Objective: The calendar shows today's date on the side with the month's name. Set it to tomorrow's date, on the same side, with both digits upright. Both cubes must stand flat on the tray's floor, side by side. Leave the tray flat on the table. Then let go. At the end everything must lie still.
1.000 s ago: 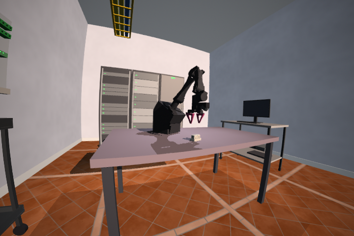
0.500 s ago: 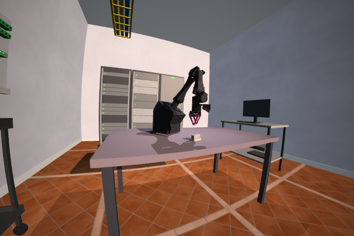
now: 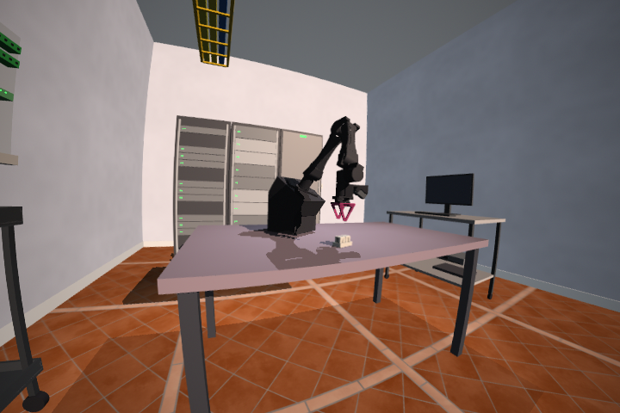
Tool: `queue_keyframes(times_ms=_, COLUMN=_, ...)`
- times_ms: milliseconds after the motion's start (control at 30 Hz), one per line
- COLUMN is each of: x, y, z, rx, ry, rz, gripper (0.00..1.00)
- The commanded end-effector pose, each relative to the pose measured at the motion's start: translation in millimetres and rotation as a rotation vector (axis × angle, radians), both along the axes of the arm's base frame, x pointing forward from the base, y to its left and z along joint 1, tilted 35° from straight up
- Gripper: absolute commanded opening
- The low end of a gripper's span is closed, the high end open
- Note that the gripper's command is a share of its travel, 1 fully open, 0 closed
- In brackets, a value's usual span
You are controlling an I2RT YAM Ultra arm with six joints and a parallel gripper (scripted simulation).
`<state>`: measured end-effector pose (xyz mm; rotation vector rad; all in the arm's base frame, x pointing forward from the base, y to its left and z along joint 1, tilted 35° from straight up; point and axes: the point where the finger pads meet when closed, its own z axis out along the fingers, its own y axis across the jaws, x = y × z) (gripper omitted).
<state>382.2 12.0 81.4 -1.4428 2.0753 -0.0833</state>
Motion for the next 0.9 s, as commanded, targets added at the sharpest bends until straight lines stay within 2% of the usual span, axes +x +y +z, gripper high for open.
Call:
queue_keyframes(times_ms=0, x=0.1, y=1.6, z=-8.7, rx=-0.081, ry=-0.032, rz=0.135, gripper=1.0)
queue_keyframes(times_ms=67, x=-2.4, y=4.2, z=-13.6, rx=-0.126, ry=-0.05, rz=0.219, gripper=1.0)
queue_keyframes(times_ms=167, x=-2.7, y=4.3, z=-14.2, rx=-0.132, ry=-0.052, rz=0.229, gripper=1.0)
queue_keyframes(times_ms=200, x=-0.6, y=-3.1, z=-11.3, rx=-0.155, ry=-0.063, rz=0.248, gripper=1.0)
queue_keyframes(times_ms=267, x=1.6, y=-1.2, z=-12.7, rx=-0.2, ry=-0.097, rz=0.32, gripper=1.0)
queue_keyframes(times_ms=433, x=-2.2, y=4.1, z=-19.0, rx=-0.261, ry=-0.12, rz=0.441, gripper=1.0)
queue_keyframes(times_ms=767, x=1.2, y=3.1, z=-15.8, rx=-0.286, ry=-0.141, rz=0.478, gripper=1.0)
queue_keyframes(times_ms=800, x=1.2, y=3.1, z=-15.8, rx=-0.286, ry=-0.141, rz=0.478, gripper=0.47)
queue_keyframes(times_ms=867, x=1.2, y=3.1, z=-15.8, rx=-0.286, ry=-0.141, rz=0.478, gripper=0.47)
